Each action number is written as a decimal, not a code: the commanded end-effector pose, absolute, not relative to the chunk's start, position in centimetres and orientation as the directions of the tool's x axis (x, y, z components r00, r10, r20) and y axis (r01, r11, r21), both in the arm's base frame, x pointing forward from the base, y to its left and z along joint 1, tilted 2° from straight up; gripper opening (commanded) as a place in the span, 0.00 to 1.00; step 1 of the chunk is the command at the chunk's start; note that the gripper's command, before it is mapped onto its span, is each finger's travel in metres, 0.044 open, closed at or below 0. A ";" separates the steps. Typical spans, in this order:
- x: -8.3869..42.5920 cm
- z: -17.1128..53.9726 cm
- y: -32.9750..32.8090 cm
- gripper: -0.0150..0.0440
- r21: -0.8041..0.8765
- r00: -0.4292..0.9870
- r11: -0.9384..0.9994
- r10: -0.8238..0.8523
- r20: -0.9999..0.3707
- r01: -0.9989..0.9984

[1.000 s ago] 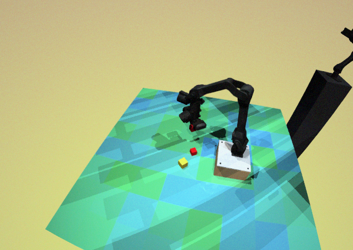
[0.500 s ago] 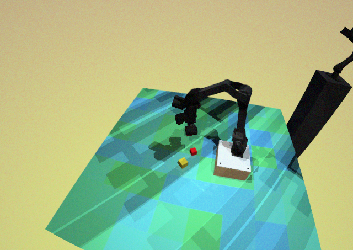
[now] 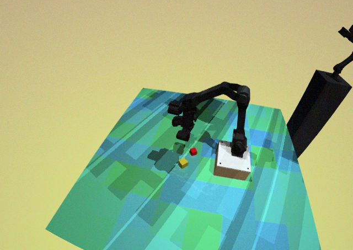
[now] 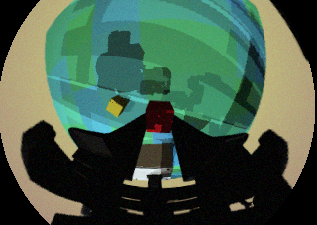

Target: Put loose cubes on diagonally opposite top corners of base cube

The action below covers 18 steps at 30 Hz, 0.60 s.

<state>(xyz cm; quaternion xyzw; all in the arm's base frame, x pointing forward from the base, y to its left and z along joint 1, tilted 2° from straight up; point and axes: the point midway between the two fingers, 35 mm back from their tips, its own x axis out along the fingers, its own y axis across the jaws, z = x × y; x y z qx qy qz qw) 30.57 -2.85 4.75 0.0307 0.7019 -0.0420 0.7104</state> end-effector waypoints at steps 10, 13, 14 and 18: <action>30.8 3.9 0.8 0.43 -0.007 0.003 0.904 -0.010 -1.000 0.428; 30.8 3.7 1.6 0.43 -0.006 0.003 0.868 -0.009 -1.000 0.497; 30.8 3.7 1.9 0.43 -0.006 0.003 0.855 -0.009 -1.000 0.519; 30.8 3.5 3.0 0.43 -0.004 0.003 0.796 -0.008 -1.000 0.605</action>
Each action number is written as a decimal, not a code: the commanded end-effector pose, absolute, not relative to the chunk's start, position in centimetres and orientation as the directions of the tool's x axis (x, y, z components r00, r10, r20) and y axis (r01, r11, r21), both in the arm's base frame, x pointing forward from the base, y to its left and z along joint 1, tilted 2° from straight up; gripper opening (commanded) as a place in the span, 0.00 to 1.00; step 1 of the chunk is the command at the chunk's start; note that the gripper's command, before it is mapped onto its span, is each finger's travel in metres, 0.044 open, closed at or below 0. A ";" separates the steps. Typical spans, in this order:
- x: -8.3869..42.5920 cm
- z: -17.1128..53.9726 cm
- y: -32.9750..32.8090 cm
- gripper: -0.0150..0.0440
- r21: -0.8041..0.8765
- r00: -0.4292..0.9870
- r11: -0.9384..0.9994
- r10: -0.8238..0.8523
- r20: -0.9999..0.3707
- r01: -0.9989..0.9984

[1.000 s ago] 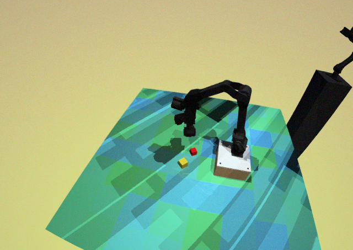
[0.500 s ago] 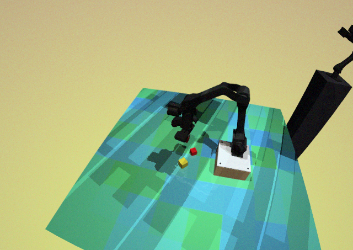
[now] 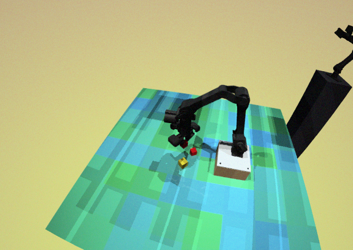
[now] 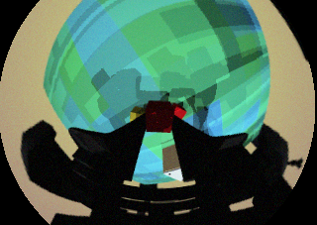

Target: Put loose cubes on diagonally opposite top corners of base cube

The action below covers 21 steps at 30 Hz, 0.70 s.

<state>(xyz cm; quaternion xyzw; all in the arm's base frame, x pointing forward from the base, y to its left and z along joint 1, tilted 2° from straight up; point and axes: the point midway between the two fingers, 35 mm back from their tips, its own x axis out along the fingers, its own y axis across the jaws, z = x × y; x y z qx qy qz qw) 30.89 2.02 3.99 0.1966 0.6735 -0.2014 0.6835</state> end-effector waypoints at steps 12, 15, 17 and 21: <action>30.5 3.0 6.2 0.43 -0.001 0.002 0.572 -0.005 -1.000 0.820; 30.3 2.9 7.0 0.43 -0.001 0.001 0.506 -0.004 -1.000 0.862; 30.2 2.8 7.6 0.43 -0.001 0.001 0.461 -0.004 -1.000 0.887; 30.0 2.6 8.6 0.43 -0.001 0.000 0.366 -0.003 -1.000 0.930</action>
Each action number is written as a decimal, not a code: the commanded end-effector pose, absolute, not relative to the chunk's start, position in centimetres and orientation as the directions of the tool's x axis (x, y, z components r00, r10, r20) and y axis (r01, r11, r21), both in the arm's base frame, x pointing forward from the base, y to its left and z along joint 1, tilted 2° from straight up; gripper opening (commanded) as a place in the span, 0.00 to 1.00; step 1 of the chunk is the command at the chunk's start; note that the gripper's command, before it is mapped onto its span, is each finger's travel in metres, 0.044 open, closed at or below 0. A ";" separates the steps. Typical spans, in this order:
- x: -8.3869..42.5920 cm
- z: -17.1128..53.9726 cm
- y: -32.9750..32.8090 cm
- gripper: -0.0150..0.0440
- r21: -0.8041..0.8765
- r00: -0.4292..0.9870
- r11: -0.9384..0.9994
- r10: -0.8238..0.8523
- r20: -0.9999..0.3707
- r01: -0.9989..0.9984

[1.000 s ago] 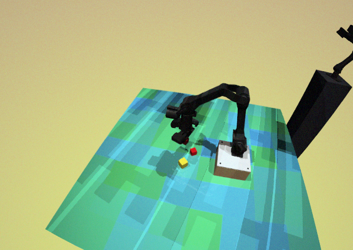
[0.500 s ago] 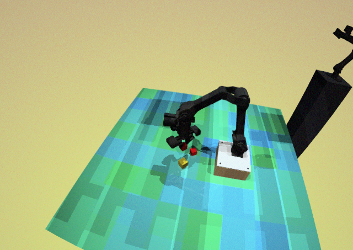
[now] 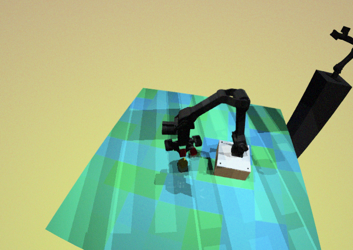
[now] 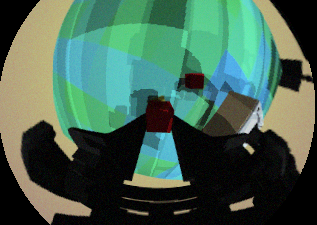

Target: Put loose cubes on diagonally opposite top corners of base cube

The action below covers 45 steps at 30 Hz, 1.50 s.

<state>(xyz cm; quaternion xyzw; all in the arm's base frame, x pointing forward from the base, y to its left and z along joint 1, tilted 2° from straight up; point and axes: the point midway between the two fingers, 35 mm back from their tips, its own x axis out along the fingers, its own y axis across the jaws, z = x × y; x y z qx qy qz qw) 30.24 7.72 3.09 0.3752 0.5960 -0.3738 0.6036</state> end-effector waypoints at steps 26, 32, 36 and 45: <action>29.1 2.2 11.4 0.43 -0.001 -0.001 0.102 -0.001 -1.000 0.995; 29.2 0.9 11.4 0.43 -0.002 -0.001 0.100 -0.001 -1.000 0.995; 29.2 -0.2 11.4 0.43 -0.001 -0.001 0.098 -0.001 -1.000 0.995; 29.2 -0.4 11.4 0.43 -0.001 -0.001 0.098 -0.001 -1.000 0.995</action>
